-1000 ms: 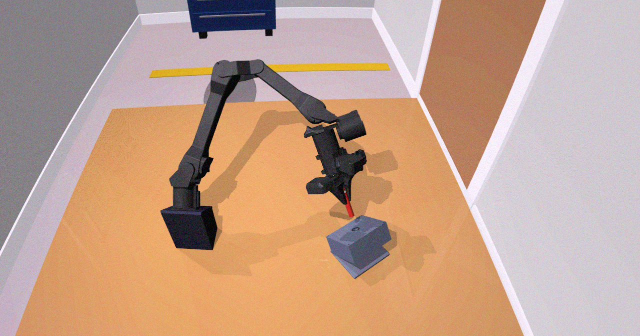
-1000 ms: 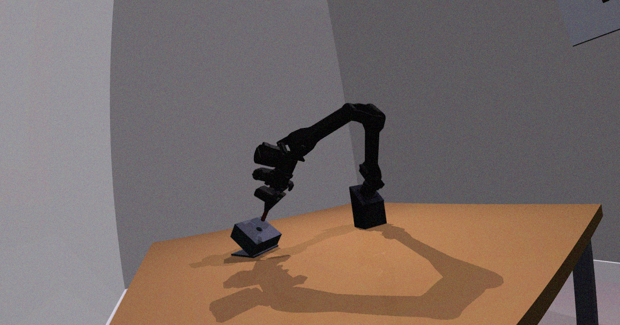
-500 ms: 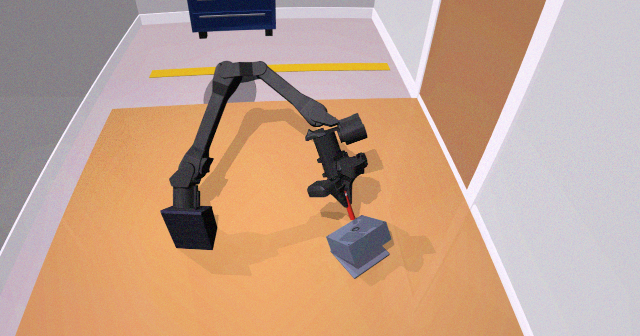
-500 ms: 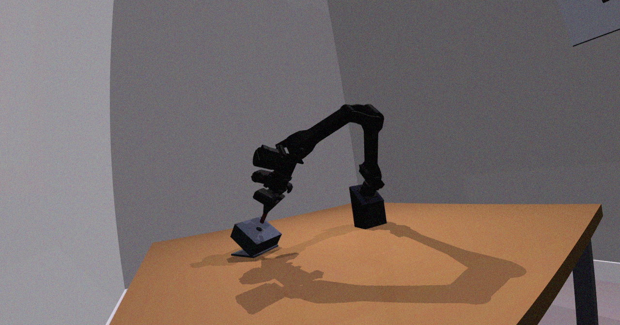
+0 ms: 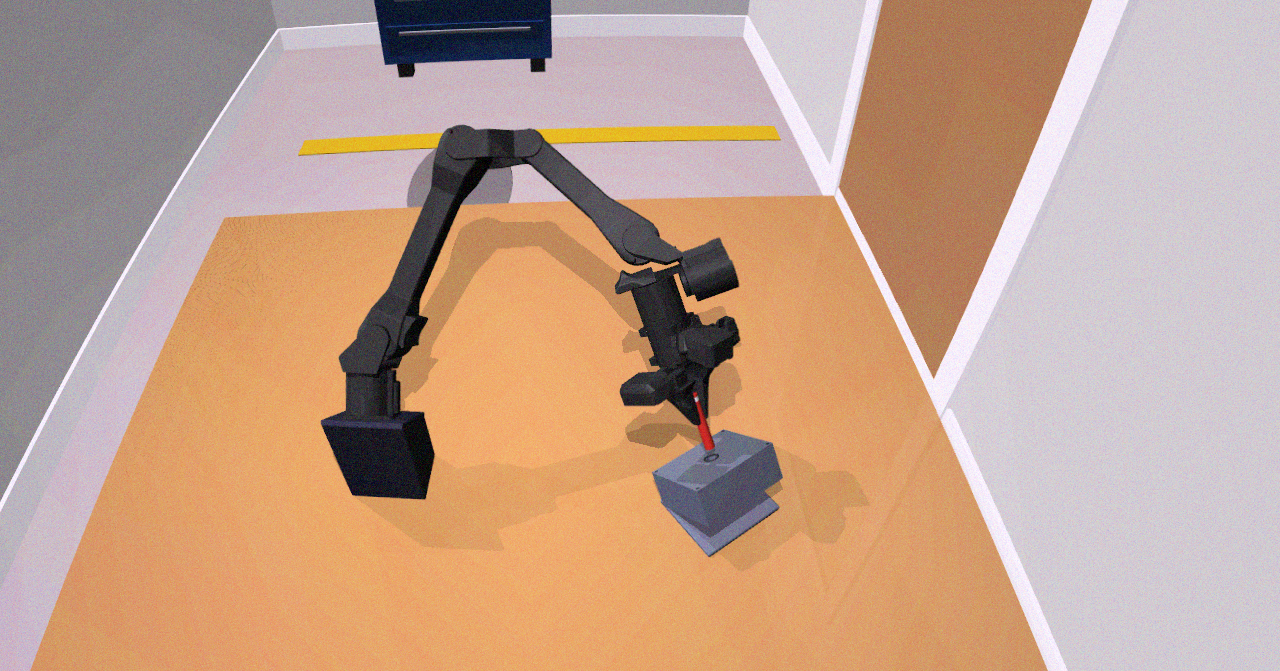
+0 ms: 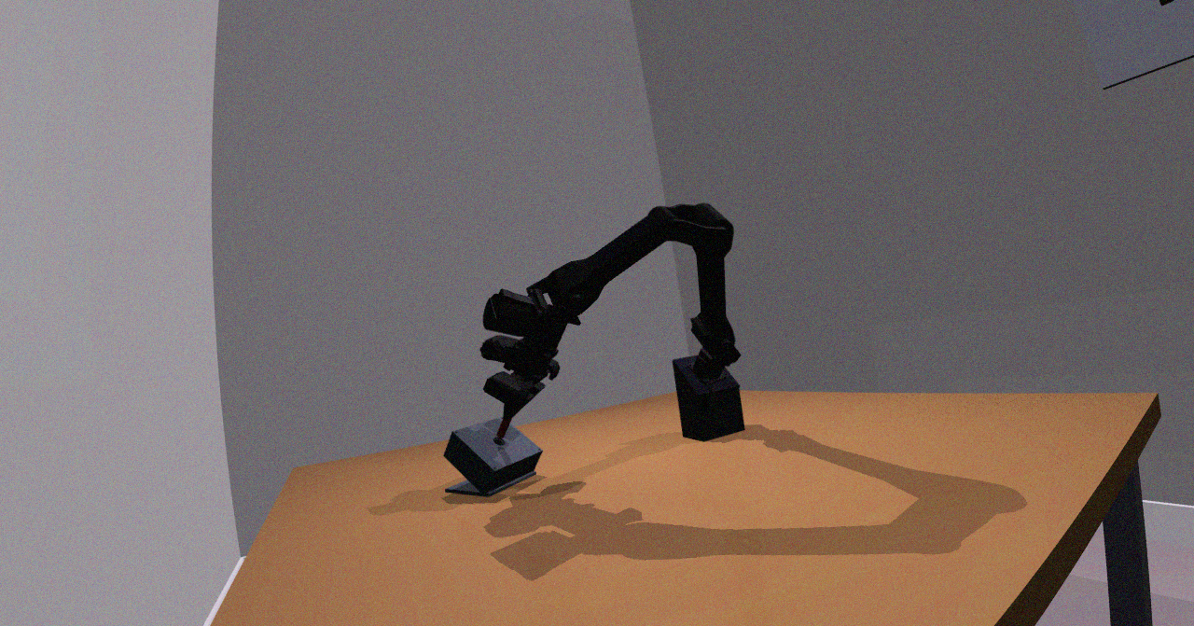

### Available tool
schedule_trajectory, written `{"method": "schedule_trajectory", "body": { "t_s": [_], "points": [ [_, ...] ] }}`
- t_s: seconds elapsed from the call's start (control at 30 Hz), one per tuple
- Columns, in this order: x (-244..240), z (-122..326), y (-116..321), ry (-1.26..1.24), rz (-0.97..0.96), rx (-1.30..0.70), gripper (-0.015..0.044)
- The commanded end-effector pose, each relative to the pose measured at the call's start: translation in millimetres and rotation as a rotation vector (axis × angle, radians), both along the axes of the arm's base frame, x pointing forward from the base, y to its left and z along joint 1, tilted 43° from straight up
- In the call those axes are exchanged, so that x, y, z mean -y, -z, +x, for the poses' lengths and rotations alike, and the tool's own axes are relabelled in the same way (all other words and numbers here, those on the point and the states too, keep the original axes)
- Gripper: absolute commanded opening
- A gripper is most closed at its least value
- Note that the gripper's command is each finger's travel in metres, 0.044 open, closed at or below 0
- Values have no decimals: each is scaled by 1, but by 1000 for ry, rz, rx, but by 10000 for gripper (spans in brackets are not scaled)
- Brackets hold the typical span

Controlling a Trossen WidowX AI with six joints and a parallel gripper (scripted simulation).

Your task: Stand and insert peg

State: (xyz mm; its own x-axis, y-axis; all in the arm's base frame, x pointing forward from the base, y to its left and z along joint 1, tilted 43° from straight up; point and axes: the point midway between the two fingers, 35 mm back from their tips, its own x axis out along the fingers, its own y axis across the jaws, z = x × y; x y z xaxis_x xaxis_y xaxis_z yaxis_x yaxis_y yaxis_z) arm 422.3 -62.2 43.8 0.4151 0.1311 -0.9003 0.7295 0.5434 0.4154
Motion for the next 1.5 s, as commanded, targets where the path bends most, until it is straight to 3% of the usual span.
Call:
{"method": "schedule_trajectory", "body": {
  "t_s": [0.0,1.47],
  "points": [
    [0,0,8,7,1,-11,0],
    [1,2,15,0,0,-1,0]
  ]
}}
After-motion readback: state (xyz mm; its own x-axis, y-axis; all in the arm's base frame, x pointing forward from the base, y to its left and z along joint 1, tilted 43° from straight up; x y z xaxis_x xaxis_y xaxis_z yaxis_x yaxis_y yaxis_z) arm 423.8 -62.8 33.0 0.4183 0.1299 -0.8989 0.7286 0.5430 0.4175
